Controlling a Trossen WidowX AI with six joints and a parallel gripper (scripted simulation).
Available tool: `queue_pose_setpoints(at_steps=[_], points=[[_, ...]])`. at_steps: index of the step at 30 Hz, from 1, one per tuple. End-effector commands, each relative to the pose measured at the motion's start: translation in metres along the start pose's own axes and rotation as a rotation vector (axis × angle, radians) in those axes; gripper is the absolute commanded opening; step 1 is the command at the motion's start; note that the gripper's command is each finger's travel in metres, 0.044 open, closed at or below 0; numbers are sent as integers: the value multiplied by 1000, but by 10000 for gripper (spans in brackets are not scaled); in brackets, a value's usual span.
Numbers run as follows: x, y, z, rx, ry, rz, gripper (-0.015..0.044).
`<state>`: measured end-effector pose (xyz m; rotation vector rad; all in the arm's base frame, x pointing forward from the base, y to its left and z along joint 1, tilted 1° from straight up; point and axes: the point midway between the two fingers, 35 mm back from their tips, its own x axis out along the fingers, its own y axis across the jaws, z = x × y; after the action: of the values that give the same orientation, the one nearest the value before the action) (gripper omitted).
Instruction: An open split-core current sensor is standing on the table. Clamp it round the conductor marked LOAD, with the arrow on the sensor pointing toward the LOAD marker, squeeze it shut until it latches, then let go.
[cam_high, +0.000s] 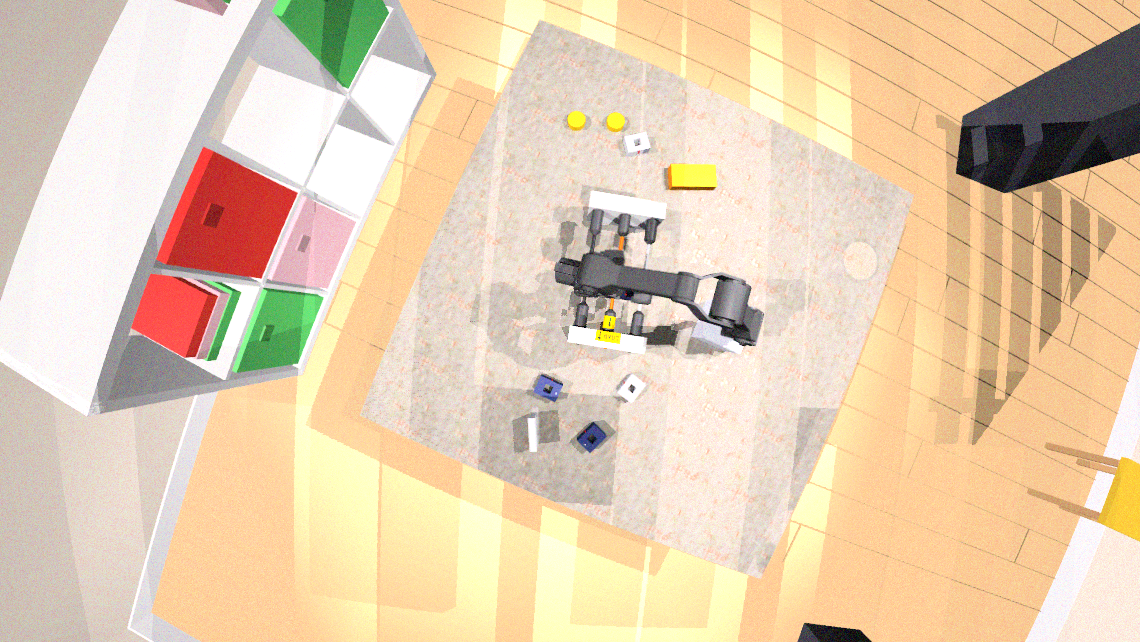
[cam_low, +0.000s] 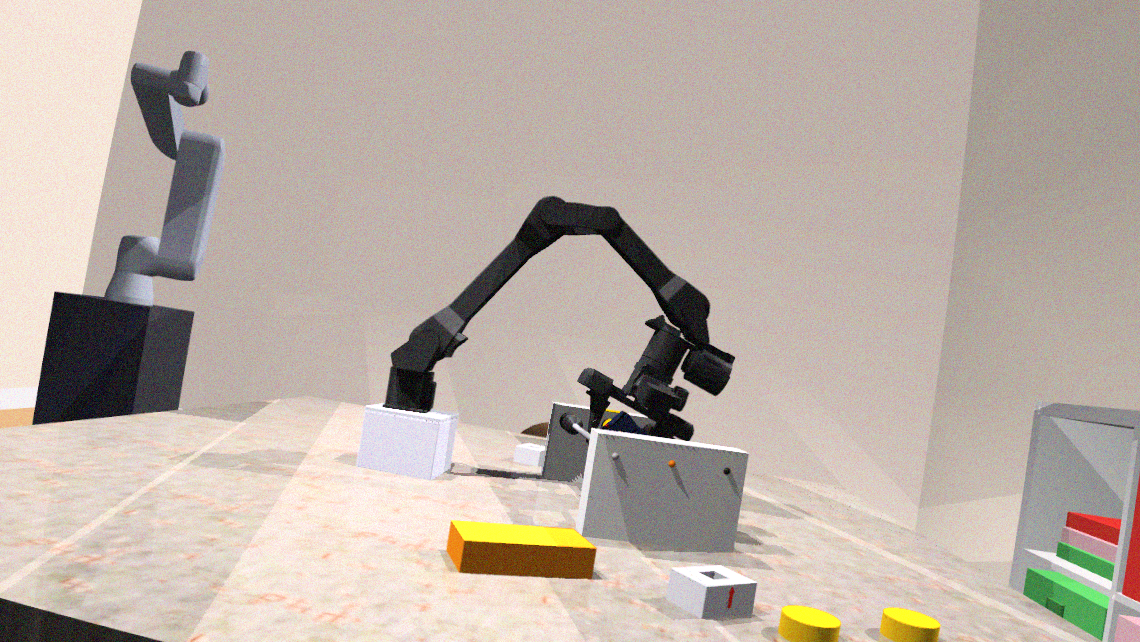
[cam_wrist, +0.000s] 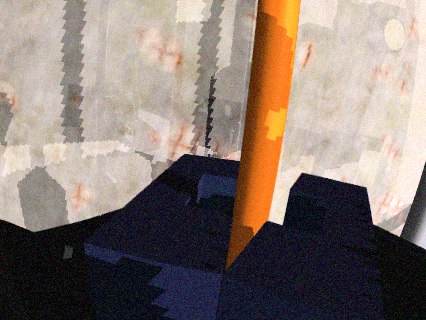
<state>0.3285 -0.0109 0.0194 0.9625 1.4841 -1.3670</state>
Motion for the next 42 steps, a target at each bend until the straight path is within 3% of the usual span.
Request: queue_pose_setpoints(at_steps=[1, 2, 42], points=[[0, -2, 0, 0, 1, -9, 24], [0, -2, 0, 0, 1, -9, 0], [0, -2, 0, 0, 1, -9, 0]])
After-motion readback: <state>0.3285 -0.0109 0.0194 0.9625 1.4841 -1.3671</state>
